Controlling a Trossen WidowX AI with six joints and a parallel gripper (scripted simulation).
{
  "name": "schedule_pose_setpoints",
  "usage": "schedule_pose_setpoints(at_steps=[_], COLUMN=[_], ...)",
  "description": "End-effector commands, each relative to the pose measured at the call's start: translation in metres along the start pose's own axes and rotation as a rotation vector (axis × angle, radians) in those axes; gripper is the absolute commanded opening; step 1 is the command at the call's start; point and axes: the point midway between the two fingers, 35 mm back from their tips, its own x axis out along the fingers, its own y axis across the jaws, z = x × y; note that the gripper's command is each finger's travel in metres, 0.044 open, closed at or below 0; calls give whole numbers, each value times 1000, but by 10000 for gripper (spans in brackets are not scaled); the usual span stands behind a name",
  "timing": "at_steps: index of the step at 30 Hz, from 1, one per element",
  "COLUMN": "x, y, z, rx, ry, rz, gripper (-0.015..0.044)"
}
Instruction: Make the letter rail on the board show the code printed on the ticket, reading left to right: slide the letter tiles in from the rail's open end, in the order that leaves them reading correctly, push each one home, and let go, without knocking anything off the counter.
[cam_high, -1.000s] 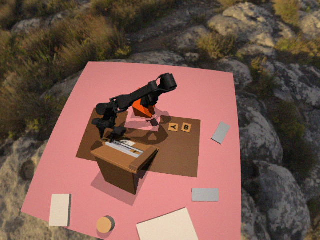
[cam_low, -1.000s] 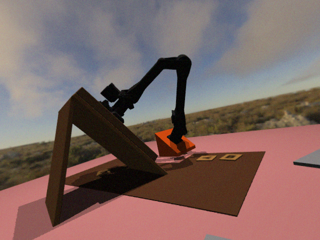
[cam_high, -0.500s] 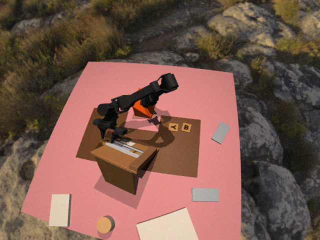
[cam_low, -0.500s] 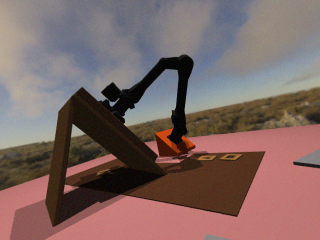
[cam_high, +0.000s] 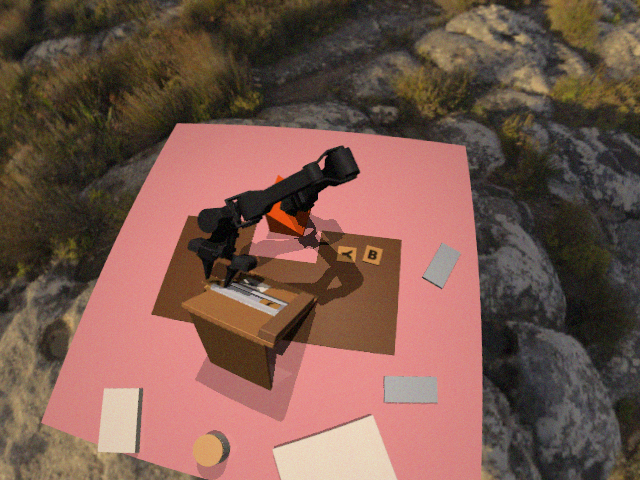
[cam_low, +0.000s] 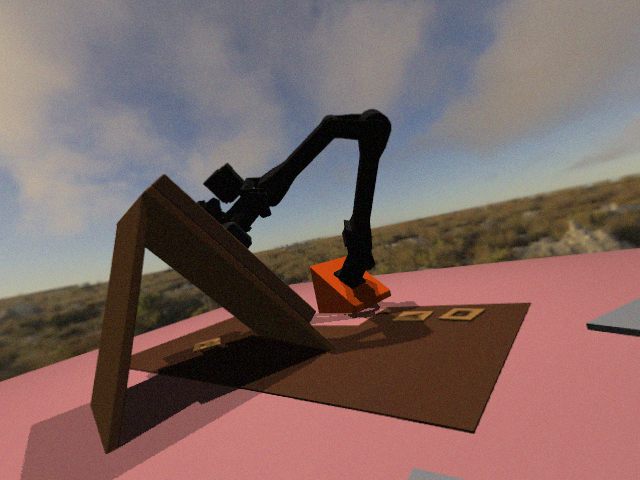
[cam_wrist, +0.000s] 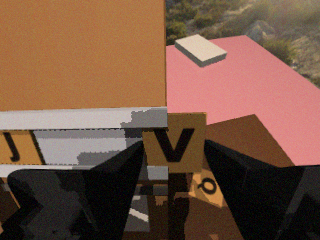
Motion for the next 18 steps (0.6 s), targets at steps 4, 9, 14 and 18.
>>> schedule_pose_setpoints(at_steps=[4, 9, 14, 18], x=[0, 0, 0, 0], y=[4, 6, 9, 11], z=[0, 0, 0, 0], rx=[1, 1, 1, 1], ry=[-2, -2, -2, -2], rz=[-4, -4, -4, -4], gripper=[0, 0, 0, 0])
